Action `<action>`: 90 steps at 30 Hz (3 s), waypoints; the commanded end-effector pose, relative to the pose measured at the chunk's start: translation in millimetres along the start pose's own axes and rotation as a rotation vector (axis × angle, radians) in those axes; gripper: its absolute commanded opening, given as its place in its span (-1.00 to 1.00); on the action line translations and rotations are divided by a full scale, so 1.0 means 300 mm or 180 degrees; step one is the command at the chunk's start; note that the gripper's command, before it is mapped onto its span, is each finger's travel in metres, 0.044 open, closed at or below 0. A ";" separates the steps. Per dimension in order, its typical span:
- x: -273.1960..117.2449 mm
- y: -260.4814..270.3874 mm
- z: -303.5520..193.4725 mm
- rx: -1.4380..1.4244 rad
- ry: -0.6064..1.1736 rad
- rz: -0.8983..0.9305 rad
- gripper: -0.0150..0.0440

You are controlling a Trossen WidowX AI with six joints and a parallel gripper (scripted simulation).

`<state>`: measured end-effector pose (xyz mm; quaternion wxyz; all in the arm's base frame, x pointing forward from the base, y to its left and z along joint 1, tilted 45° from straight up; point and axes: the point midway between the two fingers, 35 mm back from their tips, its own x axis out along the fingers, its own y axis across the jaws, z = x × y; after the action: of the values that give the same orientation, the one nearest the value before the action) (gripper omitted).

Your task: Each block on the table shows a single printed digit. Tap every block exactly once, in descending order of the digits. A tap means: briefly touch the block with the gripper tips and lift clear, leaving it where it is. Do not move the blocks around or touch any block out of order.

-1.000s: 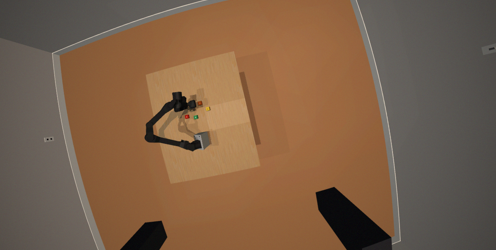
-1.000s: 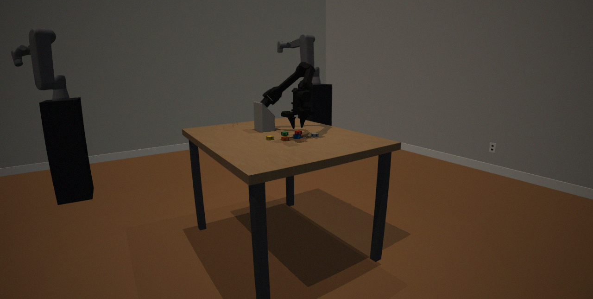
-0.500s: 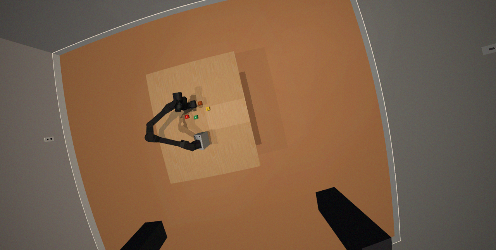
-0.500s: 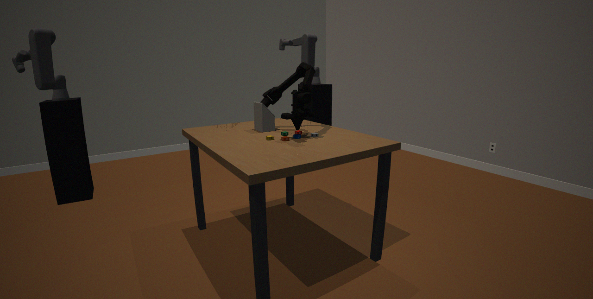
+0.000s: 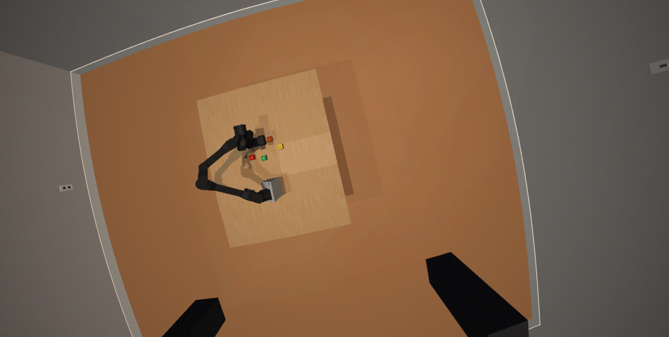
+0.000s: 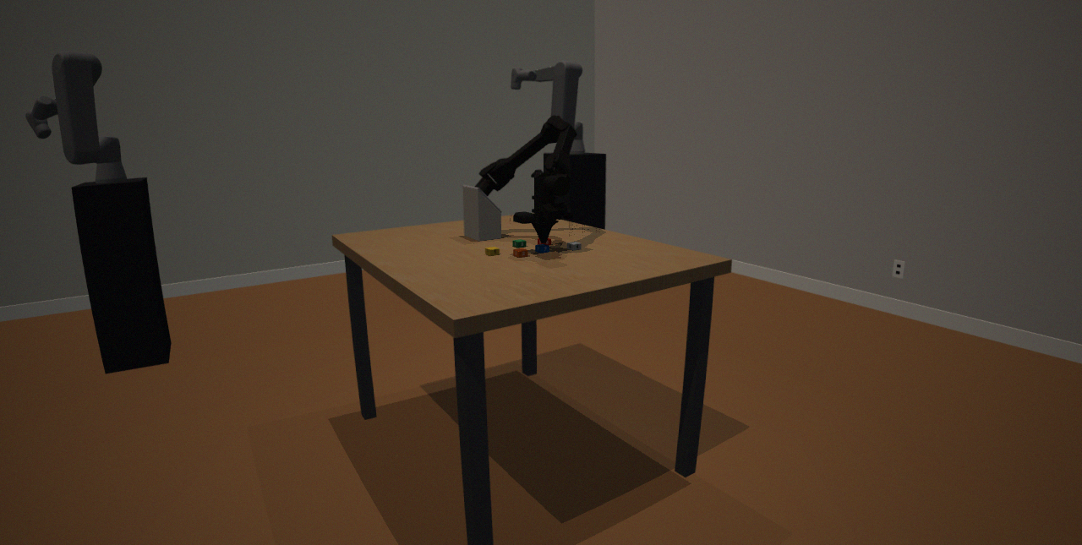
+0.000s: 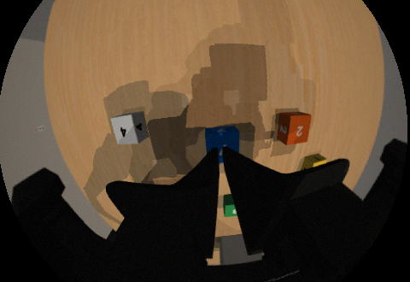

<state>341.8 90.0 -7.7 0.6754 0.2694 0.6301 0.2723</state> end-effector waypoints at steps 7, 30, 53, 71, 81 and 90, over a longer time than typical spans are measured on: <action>0.042 0.001 -0.008 0.0020 0.0010 0.0017 -0.42; -0.329 -0.004 -0.005 0.0020 0.0011 -0.0002 -0.42; -0.062 0.313 0.084 0.0014 0.0003 0.0028 -0.42; 0.025 0.314 0.084 0.0015 0.0004 0.0032 -0.42; -0.017 0.315 0.087 0.0009 -0.0001 0.0035 -0.42; -0.161 0.308 0.093 0.0013 0.0004 0.0013 -0.42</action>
<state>360.1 139.5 74.3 0.6680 0.2707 0.6373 0.2727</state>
